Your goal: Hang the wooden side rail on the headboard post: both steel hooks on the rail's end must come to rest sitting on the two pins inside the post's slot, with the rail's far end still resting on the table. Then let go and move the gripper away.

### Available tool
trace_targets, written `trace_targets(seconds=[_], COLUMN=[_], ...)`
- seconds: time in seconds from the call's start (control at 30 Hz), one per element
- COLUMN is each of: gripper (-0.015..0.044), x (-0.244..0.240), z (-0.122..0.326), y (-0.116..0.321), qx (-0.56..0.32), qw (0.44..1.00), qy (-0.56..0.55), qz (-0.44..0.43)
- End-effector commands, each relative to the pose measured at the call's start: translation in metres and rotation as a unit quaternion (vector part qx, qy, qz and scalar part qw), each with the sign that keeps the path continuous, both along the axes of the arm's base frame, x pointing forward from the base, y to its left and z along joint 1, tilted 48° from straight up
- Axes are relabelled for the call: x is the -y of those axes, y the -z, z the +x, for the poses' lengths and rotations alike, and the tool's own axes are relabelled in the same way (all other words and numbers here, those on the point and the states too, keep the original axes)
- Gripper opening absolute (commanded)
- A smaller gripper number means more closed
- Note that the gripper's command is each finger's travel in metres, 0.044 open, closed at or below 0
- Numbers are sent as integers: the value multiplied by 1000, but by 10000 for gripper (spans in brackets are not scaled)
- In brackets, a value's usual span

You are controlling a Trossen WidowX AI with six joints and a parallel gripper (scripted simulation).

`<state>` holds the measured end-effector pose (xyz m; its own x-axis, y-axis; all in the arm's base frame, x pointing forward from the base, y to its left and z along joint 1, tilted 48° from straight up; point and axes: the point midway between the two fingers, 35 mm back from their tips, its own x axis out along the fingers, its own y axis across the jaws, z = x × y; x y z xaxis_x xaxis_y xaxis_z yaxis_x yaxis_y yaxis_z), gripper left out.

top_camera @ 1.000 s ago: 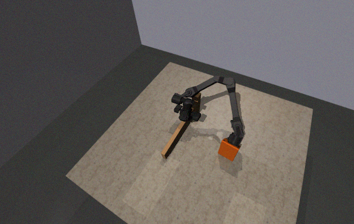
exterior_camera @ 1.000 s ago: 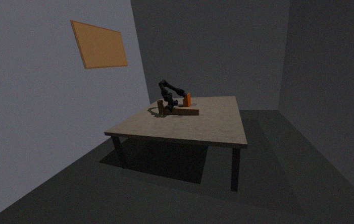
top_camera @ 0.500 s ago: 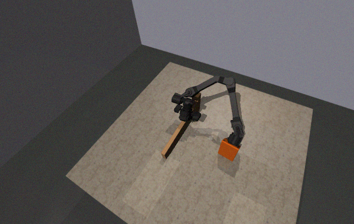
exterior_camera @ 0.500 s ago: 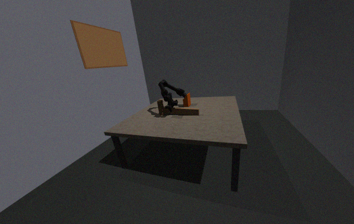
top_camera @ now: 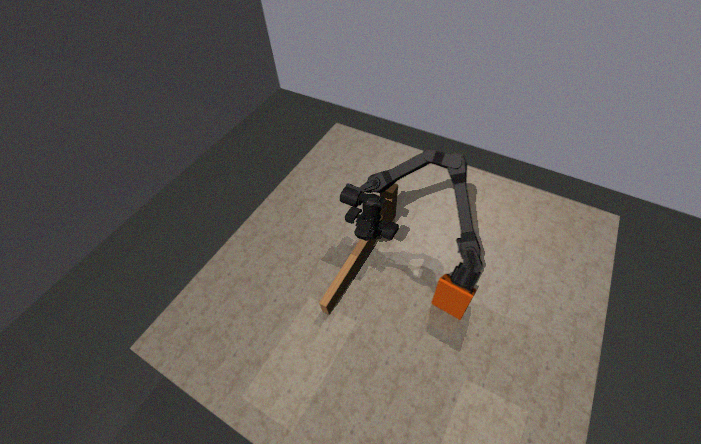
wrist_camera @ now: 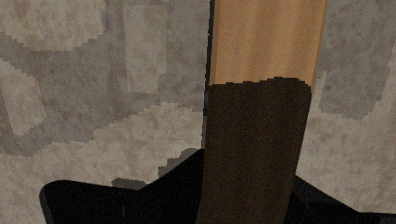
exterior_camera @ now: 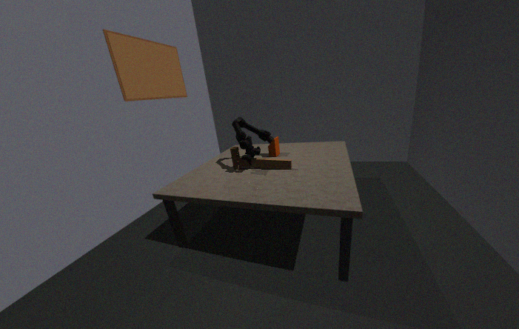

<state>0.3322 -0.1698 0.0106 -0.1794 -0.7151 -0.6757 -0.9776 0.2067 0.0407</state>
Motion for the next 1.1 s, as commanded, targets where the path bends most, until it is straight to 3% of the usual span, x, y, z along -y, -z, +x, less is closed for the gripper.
trace_targets(seconds=[0.0, 1.07], gripper=[0, 0], x=[-1, 2], z=[2, 1], y=[-3, -5], qx=[1, 1], qw=[1000, 1000], qy=[-4, -4], qz=[-3, -3])
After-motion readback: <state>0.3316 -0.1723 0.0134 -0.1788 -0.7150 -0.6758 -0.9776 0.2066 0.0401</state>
